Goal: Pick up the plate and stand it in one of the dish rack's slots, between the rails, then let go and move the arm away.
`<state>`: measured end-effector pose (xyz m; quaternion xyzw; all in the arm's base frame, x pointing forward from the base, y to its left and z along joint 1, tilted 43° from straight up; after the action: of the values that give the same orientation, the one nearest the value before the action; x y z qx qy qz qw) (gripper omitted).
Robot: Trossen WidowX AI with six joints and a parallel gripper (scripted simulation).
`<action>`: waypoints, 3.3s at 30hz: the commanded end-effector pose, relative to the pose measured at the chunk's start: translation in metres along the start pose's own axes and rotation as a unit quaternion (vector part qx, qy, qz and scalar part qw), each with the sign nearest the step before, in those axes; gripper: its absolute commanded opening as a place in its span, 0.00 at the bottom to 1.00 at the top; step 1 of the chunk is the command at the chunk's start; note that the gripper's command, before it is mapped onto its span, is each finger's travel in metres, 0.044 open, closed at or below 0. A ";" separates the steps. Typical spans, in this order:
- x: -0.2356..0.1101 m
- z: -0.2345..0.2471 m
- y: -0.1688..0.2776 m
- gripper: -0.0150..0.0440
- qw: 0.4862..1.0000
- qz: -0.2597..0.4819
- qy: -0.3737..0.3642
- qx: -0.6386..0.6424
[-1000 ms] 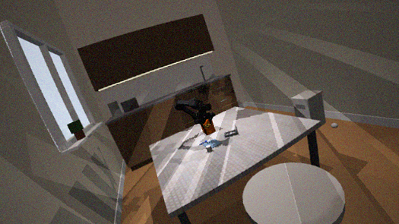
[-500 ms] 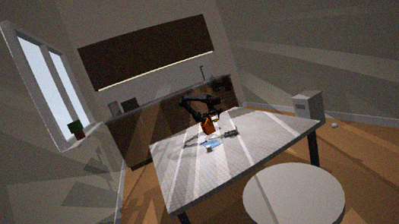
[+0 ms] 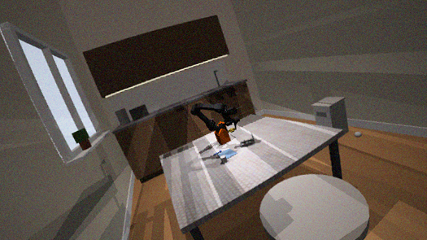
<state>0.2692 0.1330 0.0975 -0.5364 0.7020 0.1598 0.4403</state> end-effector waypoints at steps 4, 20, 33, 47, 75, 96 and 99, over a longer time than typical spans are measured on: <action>0.022 -0.004 -0.006 0.25 0.995 0.057 -0.034 -0.068; 0.070 -0.016 -0.020 0.25 0.958 0.137 -0.152 -0.201; 0.103 -0.028 -0.027 0.25 0.904 0.140 -0.272 -0.299; 0.135 -0.044 -0.030 0.25 0.828 0.081 -0.398 -0.388; 0.185 -0.083 -0.027 0.25 0.651 -0.204 -0.531 -0.503; 0.207 -0.110 -0.018 0.25 0.546 -0.419 -0.489 -0.536; 0.207 -0.110 -0.018 0.25 0.546 -0.419 -0.489 -0.536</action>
<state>0.2311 -0.0777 0.0012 -0.7423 -0.1343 0.5461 0.3644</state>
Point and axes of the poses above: the point midway between the two fingers, 35 mm back from their tips, its own x axis out along the fingers, its own z axis across the jaws, y = z × x, the point moved 10 cm from there along -x, back along the fingers, and after that the axes turned 11 degrees about x, right-handed, at the moved point
